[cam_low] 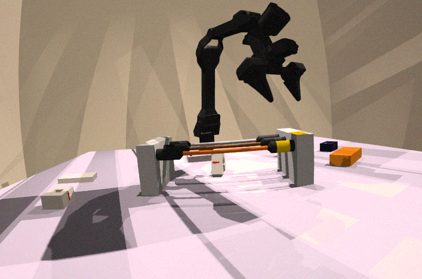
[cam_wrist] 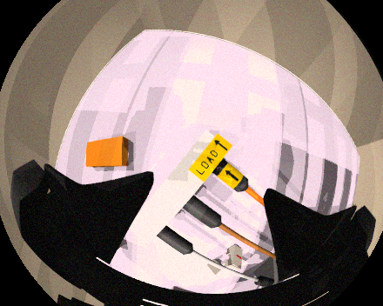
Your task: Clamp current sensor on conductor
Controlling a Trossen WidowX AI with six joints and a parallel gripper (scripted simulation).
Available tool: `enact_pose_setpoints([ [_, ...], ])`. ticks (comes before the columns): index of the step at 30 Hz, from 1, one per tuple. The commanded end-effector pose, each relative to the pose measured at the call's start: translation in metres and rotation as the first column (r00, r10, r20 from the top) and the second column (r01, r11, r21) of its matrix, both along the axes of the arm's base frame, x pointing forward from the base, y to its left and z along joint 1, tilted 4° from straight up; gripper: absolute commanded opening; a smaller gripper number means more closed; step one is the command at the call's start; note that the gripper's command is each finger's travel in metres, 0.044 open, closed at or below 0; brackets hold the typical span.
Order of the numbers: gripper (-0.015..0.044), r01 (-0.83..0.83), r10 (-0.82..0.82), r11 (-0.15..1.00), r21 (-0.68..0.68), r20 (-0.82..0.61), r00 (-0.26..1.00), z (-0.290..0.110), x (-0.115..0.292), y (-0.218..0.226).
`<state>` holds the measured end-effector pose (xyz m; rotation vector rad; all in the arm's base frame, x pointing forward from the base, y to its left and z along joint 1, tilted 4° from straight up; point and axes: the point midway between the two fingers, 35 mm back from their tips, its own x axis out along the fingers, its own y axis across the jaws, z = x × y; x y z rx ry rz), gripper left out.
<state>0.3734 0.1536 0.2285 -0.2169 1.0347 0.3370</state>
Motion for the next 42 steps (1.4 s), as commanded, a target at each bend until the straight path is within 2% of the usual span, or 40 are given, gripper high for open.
enact_pose_setpoints([
  [1, 0.044, 0.005, -0.006, 1.0, -0.015, -0.022, 1.0, 0.0, 0.0, 0.0],
  [16, 0.044, 0.005, -0.006, 1.0, -0.015, -0.022, 1.0, 0.0, 0.0, 0.0],
  [17, 0.0414, 0.011, -0.012, 1.0, -0.014, -0.024, 1.0, -0.001, -0.001, -0.001],
  [22, 0.0283, 0.168, -0.168, 0.986, -0.007, -0.071, 0.983, -0.015, -0.036, -0.039],
  [34, 0.0283, 0.572, -0.567, 0.82, -0.024, -0.175, 0.805, -0.085, -0.148, -0.124],
  [42, 0.0283, 0.591, -0.586, 0.806, -0.026, -0.179, 0.791, -0.093, -0.153, -0.127],
])
